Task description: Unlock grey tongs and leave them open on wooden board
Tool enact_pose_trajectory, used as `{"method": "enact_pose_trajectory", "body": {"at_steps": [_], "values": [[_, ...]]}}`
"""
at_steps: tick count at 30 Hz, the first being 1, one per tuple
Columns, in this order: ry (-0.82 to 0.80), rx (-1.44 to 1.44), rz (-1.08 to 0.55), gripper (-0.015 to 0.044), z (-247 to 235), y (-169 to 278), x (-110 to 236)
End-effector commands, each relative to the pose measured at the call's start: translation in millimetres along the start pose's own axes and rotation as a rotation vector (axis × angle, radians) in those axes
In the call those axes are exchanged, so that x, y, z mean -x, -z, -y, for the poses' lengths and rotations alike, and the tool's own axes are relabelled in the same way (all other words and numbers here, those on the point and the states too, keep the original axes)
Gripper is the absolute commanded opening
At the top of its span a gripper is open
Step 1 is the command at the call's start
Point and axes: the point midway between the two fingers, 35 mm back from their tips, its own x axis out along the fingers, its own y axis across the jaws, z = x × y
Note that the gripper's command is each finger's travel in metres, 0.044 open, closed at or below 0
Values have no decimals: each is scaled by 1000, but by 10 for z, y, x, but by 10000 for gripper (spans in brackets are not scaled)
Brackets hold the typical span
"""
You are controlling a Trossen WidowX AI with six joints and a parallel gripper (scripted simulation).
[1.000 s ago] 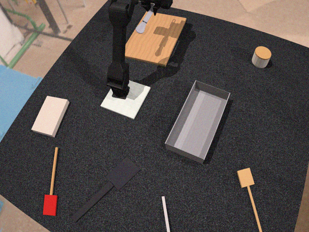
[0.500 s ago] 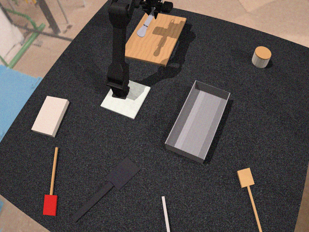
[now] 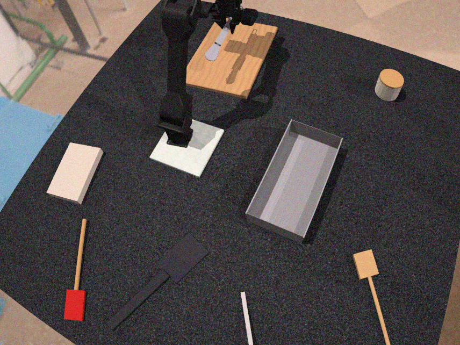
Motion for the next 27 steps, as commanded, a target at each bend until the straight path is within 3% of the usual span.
{"method": "enact_pose_trajectory", "body": {"at_steps": [1,27], "values": [[3,5,-3,-150,5,14,-71],[3,4,-3,-150,4,74,-474]]}}
